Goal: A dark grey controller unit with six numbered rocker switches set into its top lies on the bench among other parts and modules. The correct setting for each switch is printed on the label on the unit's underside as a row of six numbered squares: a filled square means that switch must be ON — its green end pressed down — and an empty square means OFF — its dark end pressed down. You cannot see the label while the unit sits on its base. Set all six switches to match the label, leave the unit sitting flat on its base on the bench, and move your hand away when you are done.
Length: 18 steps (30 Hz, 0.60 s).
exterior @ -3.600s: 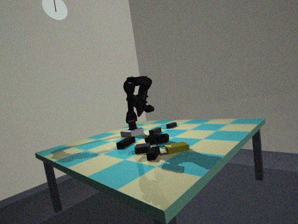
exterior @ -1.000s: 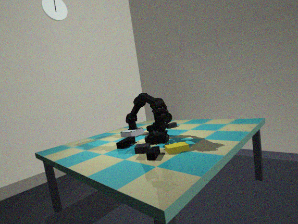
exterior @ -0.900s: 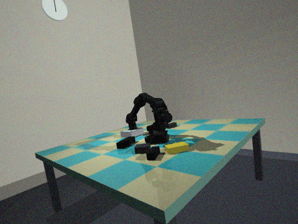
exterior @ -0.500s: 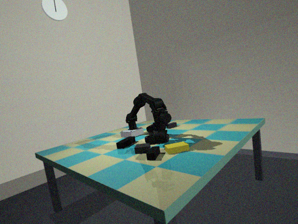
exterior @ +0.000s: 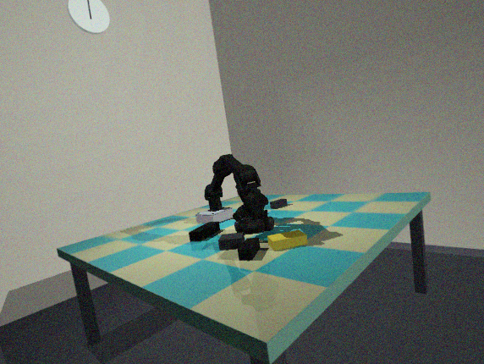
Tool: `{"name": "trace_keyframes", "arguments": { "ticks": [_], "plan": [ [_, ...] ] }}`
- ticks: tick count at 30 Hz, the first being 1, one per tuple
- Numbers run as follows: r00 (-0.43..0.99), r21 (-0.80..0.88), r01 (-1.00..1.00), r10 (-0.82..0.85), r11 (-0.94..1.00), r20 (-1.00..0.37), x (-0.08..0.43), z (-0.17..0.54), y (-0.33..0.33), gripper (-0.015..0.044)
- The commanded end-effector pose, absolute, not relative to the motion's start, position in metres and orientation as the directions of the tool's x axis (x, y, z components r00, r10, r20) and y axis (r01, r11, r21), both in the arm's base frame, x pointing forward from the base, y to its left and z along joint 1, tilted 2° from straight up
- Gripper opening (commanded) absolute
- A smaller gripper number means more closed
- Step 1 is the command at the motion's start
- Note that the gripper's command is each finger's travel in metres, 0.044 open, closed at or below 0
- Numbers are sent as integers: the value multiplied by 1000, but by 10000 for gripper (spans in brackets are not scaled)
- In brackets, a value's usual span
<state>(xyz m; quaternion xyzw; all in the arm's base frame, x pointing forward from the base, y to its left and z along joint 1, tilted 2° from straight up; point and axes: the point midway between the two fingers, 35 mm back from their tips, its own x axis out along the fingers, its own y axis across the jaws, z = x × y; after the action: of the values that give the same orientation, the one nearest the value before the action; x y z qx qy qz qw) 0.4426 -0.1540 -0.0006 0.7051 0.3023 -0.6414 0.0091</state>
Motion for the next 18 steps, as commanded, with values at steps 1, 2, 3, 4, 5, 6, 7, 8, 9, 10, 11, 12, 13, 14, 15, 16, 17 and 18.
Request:
{"name": "trace_keyframes", "arguments": {
  "ticks": [1, 2, 3, 4, 5, 6, 7, 8, 9, 10, 11, 12, 13, 14, 15, 16, 17, 18],
  "plan": [
    [-26, -408, 437, 442, -802, -897, 439, -3, -148, 0],
    [-27, -408, 437, 442, -801, -897, 439, -3, -148, 0],
    [-27, -409, 437, 443, -801, -896, 438, -3, -148, 0],
    [-28, -409, 437, 443, -801, -896, 438, -3, -147, 0],
    [-29, -410, 437, 443, -800, -896, 438, -3, -147, 0],
    [-30, -411, 437, 444, -800, -895, 437, -3, -146, 0],
    [-30, -412, 437, 445, -799, -895, 436, -3, -145, 0],
    [-31, -413, 437, 445, -799, -895, 436, -3, -145, 0],
    [-32, -414, 437, 446, -799, -894, 435, -4, -144, 0],
    [-33, -415, 437, 447, -798, -894, 434, -4, -143, 0],
    [-33, -415, 437, 447, -798, -894, 434, -4, -142, 0],
    [-34, -416, 437, 447, -798, -894, 433, -4, -142, 0],
    [-34, -416, 437, 447, -798, -894, 432, -4, -141, 0],
    [-34, -416, 437, 447, -798, -894, 431, -4, -140, 0],
    [-34, -416, 437, 448, -798, -894, 431, -4, -139, 0],
    [-34, -416, 437, 448, -798, -894, 430, -4, -139, 0],
    [-34, -416, 437, 448, -798, -894, 429, -4, -138, 0],
    [-34, -416, 437, 448, -797, -894, 428, -4, -137, 0]
  ]
}}
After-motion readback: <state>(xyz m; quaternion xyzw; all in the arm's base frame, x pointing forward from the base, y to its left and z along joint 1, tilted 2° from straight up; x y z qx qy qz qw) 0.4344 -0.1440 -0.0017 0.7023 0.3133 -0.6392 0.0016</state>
